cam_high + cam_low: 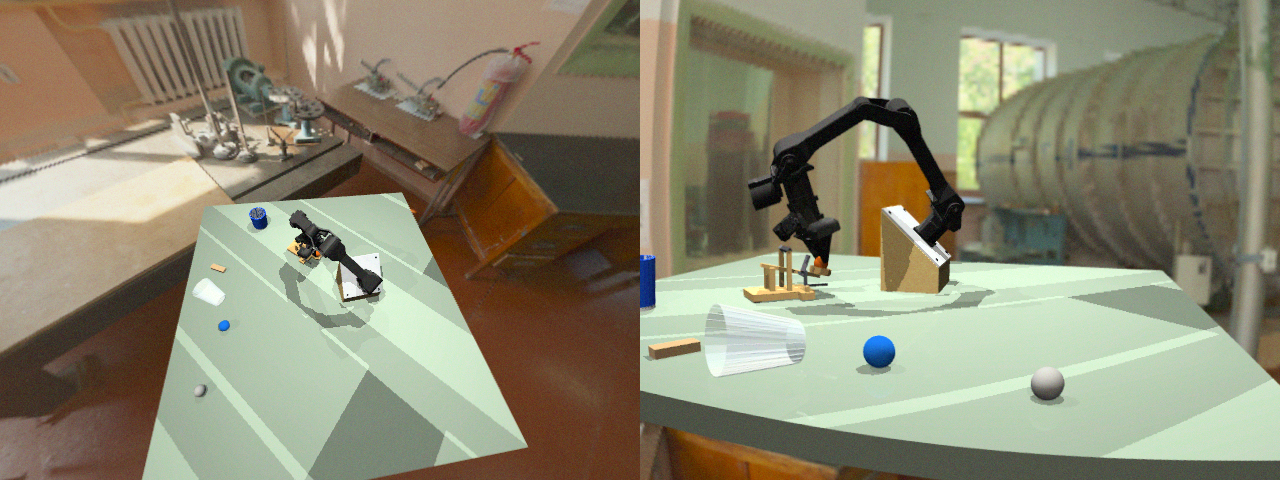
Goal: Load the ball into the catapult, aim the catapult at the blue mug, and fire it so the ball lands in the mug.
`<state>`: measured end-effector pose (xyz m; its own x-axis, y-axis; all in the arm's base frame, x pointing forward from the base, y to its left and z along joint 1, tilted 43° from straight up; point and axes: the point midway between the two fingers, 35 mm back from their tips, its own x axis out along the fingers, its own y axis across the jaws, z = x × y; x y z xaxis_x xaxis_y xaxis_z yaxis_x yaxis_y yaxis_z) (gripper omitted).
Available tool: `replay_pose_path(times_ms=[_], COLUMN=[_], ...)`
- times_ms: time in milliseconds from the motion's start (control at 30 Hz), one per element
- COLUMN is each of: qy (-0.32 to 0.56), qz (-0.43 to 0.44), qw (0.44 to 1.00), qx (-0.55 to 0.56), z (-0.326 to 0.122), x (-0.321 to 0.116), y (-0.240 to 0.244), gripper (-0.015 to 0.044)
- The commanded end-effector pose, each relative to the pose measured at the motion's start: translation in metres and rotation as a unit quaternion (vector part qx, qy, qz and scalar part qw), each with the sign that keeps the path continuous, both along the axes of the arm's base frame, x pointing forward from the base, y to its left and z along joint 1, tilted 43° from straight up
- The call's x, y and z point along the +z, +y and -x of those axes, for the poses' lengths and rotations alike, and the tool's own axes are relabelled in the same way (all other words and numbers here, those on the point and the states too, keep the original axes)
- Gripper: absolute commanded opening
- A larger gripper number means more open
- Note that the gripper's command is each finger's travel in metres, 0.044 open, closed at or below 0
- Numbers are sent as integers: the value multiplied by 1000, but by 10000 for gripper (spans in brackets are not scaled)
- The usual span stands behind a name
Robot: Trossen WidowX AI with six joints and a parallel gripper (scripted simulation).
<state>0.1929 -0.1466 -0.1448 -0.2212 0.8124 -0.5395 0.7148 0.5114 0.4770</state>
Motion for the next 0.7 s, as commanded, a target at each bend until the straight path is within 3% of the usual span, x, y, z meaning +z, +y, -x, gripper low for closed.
replay_pose_path(times_ms=[0, 200, 300, 367, 667], qy=[-1, -7, -7, -9, -64], qz=[4, 35, 37, 41, 169], qw=[1000, 999, 999, 999, 981], qx=[-2, -20, -21, -24, -75], z=[-1, 5, 6, 0, -38], x=[9, 81, 86, 65, 23], y=[-9, -70, -74, -64, -110], gripper=[289, 440, 440, 440, 440])
